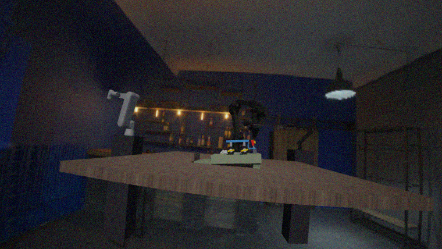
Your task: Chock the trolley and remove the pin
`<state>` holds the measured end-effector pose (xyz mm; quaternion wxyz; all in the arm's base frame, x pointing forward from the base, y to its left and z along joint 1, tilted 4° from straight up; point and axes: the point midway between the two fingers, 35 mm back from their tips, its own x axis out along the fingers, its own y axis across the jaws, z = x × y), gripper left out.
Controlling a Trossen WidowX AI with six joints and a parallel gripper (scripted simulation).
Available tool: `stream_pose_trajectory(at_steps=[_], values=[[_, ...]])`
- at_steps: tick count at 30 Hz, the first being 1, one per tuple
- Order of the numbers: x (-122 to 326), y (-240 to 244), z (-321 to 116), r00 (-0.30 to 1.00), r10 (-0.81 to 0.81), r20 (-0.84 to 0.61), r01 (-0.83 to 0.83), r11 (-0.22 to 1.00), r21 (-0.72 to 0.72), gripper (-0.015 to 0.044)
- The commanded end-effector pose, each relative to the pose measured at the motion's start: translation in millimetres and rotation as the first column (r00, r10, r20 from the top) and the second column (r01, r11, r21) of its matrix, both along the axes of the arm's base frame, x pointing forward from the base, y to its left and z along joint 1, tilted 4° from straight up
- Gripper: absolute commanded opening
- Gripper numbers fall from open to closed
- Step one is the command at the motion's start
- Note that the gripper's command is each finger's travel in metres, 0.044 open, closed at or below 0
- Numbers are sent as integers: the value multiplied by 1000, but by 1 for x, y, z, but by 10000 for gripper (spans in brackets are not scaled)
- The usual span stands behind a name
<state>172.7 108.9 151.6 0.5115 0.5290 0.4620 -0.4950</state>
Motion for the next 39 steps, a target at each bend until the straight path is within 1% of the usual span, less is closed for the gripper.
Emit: stream_pose_trajectory(at_steps=[1, 11, 39], values=[[1, -10, 0, 1000, -27, 2, 27, 1000, 5, 0], [8, -41, -3, 998, -58, 3, 58, 998, 4, 0], [24, -128, -7, 998, -61, 6, 61, 998, -5, 0]])
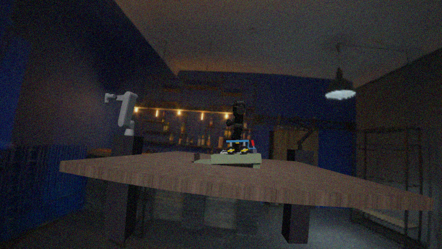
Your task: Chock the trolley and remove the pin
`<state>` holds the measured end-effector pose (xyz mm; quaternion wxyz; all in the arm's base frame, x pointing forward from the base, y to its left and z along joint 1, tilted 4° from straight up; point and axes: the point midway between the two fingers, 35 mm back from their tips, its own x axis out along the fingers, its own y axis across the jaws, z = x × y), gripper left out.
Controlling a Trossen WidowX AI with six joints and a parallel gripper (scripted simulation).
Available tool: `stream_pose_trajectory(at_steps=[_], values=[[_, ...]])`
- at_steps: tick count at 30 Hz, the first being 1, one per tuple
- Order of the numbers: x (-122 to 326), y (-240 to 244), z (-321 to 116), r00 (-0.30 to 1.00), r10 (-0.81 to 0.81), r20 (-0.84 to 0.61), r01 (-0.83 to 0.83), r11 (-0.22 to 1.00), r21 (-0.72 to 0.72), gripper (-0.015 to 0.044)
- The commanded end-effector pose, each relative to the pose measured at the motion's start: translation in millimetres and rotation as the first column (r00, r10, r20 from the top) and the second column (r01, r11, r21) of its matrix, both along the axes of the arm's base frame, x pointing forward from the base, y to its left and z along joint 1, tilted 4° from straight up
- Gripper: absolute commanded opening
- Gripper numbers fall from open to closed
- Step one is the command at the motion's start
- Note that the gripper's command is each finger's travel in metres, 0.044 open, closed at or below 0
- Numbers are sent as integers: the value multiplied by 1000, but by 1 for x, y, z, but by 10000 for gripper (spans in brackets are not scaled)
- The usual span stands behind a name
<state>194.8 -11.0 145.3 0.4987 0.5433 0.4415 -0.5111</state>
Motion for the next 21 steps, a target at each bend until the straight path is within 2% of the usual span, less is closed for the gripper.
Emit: stream_pose_trajectory(at_steps=[1, 21], values=[[3, -11, 0, 1000, 3, 0, -3, 1000, 2, 0], [12, -78, 0, 1000, 3, 0, -3, 1000, -5, 0]])
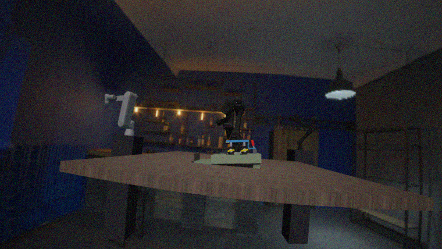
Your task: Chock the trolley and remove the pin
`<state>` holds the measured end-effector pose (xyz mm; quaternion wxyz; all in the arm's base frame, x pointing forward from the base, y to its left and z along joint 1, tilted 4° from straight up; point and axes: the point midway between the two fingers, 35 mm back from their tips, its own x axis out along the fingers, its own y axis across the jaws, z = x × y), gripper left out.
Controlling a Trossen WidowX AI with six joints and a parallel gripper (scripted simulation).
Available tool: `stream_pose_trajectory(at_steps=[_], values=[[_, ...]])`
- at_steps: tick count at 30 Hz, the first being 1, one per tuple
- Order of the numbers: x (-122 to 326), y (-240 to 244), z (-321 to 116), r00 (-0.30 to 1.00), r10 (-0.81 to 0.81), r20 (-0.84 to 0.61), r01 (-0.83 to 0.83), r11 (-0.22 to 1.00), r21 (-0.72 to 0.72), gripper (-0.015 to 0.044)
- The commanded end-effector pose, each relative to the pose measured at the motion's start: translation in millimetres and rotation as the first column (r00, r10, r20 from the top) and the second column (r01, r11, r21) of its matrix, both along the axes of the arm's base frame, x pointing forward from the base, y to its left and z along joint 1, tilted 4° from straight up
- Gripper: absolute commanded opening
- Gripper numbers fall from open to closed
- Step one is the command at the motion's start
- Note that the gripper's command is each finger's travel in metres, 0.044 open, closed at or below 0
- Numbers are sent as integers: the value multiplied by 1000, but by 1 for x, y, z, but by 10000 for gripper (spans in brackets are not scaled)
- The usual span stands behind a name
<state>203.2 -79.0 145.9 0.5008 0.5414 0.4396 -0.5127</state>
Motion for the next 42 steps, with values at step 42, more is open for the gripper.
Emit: stream_pose_trajectory(at_steps=[42], values=[[15, -75, 0, 626, -778, -49, 778, 618, 116, 0]])
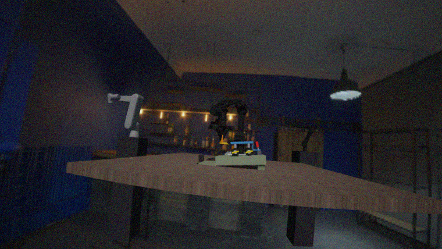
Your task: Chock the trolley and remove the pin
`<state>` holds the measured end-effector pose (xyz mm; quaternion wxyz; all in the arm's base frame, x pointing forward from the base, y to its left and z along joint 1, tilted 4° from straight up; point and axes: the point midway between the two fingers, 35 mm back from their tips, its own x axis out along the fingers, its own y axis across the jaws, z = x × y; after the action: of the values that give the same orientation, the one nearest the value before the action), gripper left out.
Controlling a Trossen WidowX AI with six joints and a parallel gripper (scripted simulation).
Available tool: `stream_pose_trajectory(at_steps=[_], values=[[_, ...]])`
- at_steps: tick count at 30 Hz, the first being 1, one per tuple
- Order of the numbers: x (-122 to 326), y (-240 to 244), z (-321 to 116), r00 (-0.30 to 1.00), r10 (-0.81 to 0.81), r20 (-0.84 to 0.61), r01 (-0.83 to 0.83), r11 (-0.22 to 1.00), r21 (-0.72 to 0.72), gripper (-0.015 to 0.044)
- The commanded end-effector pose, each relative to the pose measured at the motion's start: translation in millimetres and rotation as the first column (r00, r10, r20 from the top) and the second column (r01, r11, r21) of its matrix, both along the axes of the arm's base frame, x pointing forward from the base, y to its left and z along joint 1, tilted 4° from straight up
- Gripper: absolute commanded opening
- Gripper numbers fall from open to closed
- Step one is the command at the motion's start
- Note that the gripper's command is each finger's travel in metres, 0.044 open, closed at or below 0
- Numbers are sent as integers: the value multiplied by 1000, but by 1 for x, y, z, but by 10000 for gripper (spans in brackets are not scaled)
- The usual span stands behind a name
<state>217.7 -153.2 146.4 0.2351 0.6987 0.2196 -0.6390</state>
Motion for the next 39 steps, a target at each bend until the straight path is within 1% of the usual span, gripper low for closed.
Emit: stream_pose_trajectory(at_steps=[1, 9, 18, 26, 35, 39], values=[[0, -1, -1, 991, -133, -4, 133, 991, 26, 0], [0, -2, -1, 914, -406, -20, 406, 911, 68, 0], [0, -3, -1, 744, -666, -55, 667, 737, 104, 0], [1, -3, -1, 729, -683, -58, 684, 721, 106, 0], [26, -8, -3, 728, -683, -56, 685, 721, 108, 0], [30, -9, -4, 728, -683, -56, 685, 721, 108, 0]])
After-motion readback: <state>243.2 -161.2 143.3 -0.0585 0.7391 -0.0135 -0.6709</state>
